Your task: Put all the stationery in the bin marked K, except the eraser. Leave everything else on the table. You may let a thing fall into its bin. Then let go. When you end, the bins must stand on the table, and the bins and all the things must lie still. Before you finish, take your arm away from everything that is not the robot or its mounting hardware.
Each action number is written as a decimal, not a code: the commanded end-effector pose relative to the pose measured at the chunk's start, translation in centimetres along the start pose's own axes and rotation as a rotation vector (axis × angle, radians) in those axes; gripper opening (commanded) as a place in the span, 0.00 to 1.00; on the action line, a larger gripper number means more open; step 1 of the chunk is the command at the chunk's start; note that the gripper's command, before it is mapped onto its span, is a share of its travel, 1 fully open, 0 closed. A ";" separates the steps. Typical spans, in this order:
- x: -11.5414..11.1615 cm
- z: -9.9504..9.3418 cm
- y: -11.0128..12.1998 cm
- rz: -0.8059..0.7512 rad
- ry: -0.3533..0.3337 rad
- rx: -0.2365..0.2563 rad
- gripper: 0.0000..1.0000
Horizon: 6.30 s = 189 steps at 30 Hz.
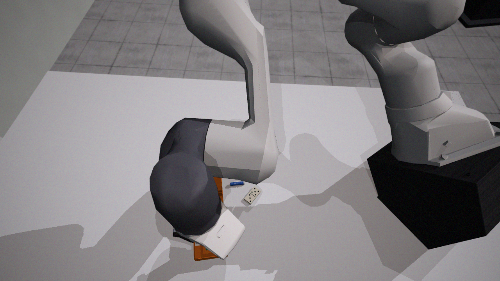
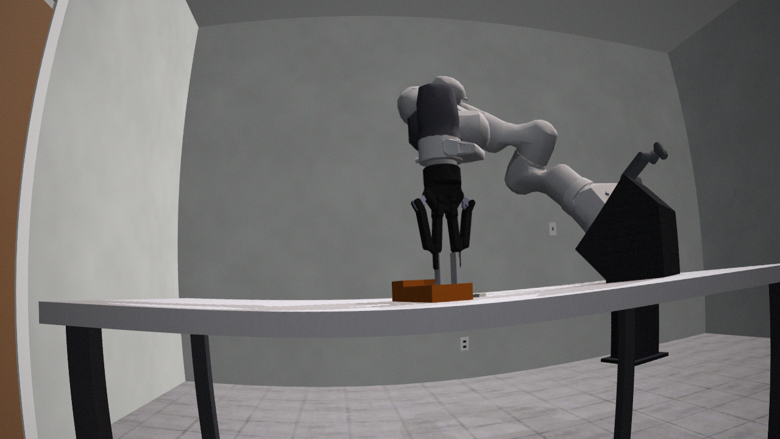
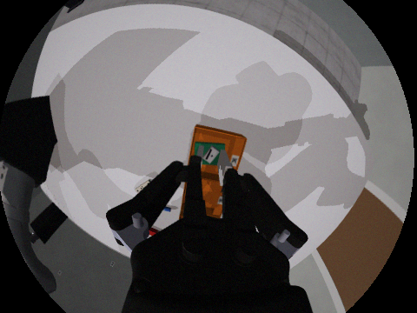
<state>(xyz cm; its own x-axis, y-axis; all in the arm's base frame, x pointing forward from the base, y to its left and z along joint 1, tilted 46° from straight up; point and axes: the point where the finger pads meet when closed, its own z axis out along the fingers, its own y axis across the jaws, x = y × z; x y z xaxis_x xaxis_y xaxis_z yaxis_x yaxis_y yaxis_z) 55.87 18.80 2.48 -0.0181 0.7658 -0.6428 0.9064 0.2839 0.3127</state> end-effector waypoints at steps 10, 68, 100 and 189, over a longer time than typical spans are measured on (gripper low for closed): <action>0.0 -0.4 0.1 0.005 0.001 -0.002 0.18; 0.0 -4.1 0.1 0.005 0.001 -0.002 0.18; 0.0 -4.1 0.1 0.005 0.001 -0.002 0.18; 0.0 -15.9 -0.1 0.005 0.001 -0.002 1.00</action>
<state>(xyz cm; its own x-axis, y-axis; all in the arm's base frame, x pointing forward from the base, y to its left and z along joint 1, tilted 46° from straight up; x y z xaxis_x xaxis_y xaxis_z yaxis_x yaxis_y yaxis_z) 49.21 27.84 13.55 -0.0074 0.7693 -0.6388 0.9049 0.2770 0.3231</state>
